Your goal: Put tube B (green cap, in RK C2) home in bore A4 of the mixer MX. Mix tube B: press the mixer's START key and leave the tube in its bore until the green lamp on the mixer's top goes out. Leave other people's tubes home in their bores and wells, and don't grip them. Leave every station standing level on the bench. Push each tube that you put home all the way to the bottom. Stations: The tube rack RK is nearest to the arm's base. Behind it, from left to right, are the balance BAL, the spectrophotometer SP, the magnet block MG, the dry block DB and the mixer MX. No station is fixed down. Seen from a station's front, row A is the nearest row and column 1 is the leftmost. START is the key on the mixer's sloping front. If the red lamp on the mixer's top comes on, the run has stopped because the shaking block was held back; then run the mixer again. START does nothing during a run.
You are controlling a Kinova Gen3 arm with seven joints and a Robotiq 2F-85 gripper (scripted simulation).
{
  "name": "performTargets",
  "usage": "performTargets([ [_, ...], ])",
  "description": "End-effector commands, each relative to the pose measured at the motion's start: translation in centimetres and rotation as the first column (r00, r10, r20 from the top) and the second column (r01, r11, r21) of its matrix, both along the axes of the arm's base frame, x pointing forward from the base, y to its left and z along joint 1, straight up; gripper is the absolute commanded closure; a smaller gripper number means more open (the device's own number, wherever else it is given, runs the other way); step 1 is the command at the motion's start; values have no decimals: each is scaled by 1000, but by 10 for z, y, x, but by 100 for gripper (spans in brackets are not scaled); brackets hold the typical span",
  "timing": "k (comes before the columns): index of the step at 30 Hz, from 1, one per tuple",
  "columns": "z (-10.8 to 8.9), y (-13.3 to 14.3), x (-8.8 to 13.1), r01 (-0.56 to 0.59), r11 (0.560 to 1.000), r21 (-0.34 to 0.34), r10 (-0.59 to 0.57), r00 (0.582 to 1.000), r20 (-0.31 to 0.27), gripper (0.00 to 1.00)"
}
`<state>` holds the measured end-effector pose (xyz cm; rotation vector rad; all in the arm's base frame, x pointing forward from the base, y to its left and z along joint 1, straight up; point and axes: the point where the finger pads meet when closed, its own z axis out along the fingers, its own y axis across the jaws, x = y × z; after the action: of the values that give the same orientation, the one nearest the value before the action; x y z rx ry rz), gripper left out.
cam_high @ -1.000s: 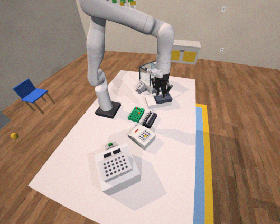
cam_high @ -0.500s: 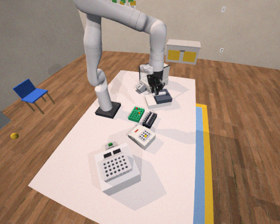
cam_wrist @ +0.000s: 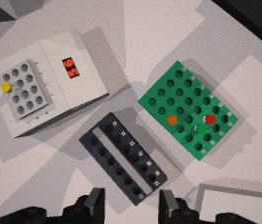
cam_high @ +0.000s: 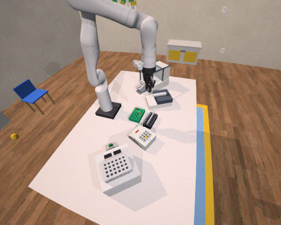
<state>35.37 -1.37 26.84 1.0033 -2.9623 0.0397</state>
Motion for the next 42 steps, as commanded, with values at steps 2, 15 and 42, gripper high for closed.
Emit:
performTargets([
  [2,2,1,-6,35,999,0,-35,999,3,58],
  [15,14,9,-48,249,968,11,-249,968,5,58],
  [42,21,14,-76,593,805,30,-593,805,3,58],
])
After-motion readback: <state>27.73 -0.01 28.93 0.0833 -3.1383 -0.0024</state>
